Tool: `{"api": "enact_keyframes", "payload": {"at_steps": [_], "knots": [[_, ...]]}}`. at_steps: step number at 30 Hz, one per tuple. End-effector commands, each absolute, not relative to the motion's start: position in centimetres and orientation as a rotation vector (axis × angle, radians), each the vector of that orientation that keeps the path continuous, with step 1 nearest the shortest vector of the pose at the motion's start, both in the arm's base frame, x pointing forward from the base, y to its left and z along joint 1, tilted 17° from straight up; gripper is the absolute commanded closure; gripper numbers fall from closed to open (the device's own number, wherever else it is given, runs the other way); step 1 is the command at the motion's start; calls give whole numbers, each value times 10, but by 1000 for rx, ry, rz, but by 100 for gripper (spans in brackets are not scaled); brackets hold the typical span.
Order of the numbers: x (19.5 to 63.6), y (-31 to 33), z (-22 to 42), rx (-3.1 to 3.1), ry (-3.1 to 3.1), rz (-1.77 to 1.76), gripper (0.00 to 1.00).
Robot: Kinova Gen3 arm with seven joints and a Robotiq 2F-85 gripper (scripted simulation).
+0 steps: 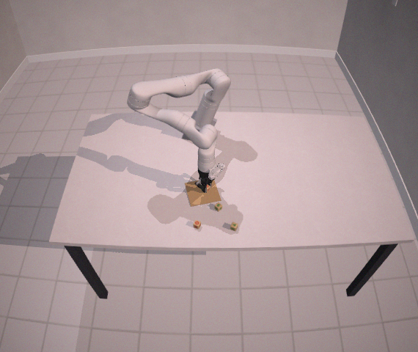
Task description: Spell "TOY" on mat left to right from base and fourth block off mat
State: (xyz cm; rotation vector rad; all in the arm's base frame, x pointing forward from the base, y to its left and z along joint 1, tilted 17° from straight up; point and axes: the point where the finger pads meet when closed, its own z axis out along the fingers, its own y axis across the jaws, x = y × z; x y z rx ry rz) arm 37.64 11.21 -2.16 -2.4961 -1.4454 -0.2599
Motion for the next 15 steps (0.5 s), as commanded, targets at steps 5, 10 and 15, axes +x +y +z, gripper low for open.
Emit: {"api": "enact_keyframes", "payload": {"at_steps": [5,10,15], "knots": [[377,105,1,-2499,-1446,-265,79],[376,99,18,-2499,-1446,-265,79],[375,90,49,-2499,-1446,-265,79]]}}
